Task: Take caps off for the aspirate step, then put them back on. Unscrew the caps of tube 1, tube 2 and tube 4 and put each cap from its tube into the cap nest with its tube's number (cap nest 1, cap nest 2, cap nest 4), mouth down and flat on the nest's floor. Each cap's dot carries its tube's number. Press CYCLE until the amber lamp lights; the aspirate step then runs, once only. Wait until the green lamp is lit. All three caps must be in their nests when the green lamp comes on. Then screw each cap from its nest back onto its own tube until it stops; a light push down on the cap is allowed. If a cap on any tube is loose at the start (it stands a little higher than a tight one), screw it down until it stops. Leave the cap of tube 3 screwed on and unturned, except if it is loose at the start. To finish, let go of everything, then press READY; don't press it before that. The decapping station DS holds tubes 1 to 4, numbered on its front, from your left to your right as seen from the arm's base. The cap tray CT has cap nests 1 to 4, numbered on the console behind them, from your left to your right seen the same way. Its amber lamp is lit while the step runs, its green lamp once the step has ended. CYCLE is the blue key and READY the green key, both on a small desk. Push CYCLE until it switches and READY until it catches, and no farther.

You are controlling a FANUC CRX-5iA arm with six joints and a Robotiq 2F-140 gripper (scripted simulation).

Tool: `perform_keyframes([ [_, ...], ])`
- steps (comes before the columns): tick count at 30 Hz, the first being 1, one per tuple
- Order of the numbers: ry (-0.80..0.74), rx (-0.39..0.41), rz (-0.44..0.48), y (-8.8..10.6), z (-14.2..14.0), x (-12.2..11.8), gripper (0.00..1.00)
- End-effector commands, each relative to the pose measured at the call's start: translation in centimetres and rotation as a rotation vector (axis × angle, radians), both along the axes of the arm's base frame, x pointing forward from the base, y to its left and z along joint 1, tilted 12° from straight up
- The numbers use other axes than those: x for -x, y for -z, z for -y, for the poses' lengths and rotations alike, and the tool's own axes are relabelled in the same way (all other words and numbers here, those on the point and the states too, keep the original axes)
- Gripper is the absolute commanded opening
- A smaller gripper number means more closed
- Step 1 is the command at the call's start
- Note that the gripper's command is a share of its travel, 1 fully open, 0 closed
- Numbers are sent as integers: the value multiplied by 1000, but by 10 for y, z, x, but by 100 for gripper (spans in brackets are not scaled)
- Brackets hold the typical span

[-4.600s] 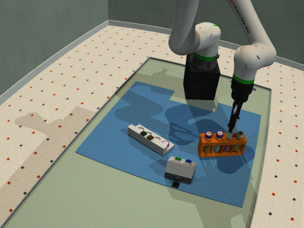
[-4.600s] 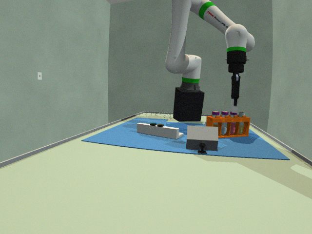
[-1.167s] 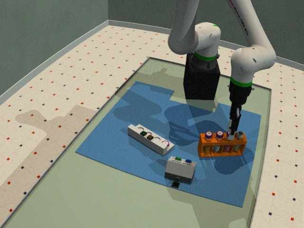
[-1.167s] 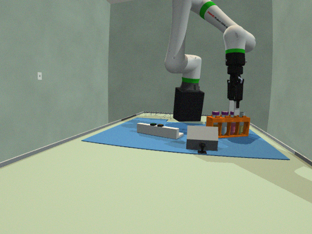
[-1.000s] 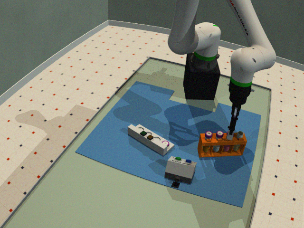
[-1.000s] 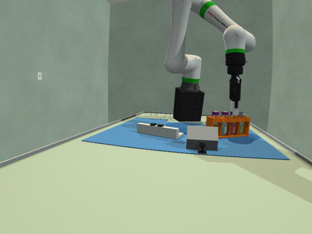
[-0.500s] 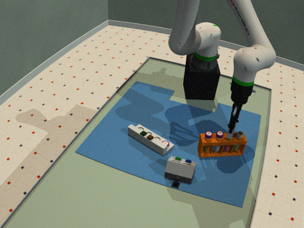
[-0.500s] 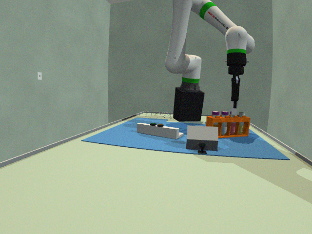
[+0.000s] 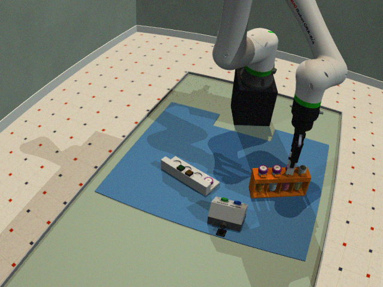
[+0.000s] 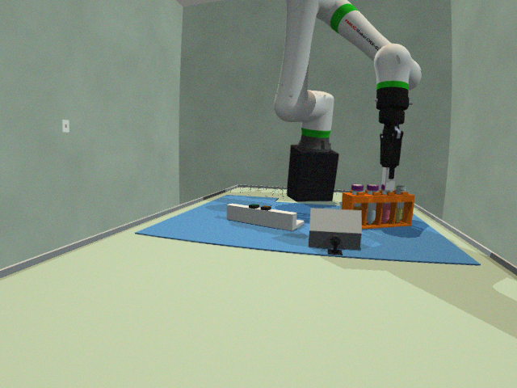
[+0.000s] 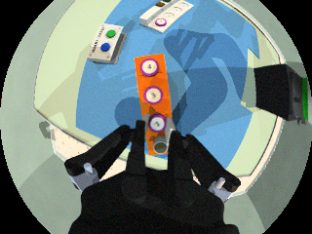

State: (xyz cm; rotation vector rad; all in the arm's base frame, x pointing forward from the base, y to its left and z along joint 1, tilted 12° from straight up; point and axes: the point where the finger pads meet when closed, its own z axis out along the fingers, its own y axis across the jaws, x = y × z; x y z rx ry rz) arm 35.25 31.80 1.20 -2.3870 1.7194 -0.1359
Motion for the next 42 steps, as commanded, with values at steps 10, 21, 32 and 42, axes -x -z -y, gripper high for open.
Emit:
perform_keyframes([
  [10,-600,102,52,0,0,0,0],
  [21,-793,138,73,0,0,0,0],
  [32,-793,138,73,0,0,0,35],
  [42,-386,63,27,0,0,0,35],
])
